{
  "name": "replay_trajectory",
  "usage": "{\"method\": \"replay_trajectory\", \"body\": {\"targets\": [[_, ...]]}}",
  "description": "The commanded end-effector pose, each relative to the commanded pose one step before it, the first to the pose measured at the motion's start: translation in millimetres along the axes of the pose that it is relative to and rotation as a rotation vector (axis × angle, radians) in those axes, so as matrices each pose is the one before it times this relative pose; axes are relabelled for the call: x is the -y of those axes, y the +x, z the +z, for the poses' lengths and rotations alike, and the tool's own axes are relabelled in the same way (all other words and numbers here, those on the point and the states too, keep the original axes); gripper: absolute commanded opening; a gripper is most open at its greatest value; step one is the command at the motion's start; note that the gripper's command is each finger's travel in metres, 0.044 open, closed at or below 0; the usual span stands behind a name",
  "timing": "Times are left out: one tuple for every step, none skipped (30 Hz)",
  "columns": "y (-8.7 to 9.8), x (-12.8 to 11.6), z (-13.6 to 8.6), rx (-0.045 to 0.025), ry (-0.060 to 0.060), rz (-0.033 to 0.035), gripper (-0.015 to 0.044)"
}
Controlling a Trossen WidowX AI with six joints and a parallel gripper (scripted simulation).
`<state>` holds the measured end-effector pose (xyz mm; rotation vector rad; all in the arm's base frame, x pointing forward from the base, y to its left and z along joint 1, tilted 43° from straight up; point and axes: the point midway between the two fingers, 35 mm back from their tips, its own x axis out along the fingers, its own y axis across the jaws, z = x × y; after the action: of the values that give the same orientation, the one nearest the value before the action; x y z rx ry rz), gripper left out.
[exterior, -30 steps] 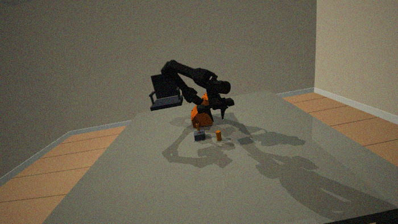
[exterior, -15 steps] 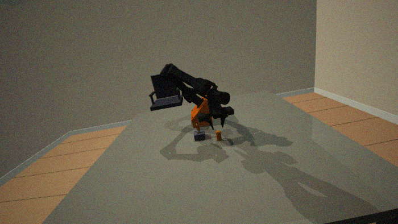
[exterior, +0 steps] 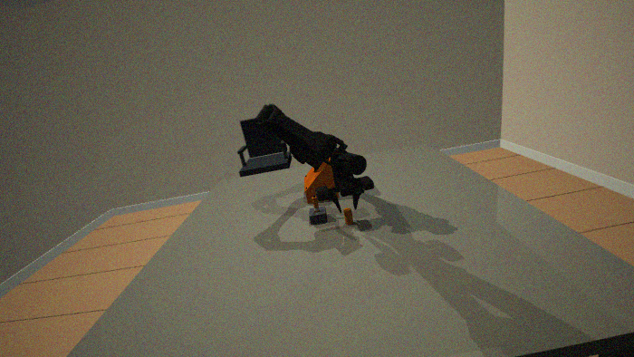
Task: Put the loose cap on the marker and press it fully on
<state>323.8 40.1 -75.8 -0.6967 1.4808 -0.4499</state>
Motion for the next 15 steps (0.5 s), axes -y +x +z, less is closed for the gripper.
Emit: {"method": "replay_trajectory", "body": {"targets": [[6.45,0.5,-0.59,-0.00039,-0.0048,-0.00655,0.0237],[1.6,0.03,-0.03,-0.00001,0.0,-0.00008,0.0237],[1.6,0.04,-0.04,-0.00001,0.0,-0.00008,0.0237],[1.6,0.04,-0.05,-0.00001,0.0,-0.00009,0.0237],[1.6,0.04,-0.06,-0.00001,0.0,-0.0001,0.0237],[1.6,0.05,-0.07,-0.00002,0.0,-0.00011,0.0237],[1.59,0.05,-0.08,-0.00002,0.0,-0.00012,0.0237],[1.59,0.05,-0.08,-0.00002,0.0,-0.00012,0.0237],[1.59,0.05,-0.09,-0.00003,0.0,-0.00013,0.0237],[1.58,0.06,-0.1,-0.00003,0.0,-0.00014,0.0237],[1.58,0.06,-0.11,-0.00003,0.0,-0.00015,0.0237],[1.58,0.06,-0.12,-0.00004,0.0,-0.00016,0.0237],[1.58,0.06,-0.13,-0.00004,0.0,-0.00017,0.0237],[1.57,0.07,-0.13,-0.00004,0.0,-0.00017,0.0237],[1.58,0.07,-0.14,-0.00005,0.0,-0.00018,0.0237]]}}
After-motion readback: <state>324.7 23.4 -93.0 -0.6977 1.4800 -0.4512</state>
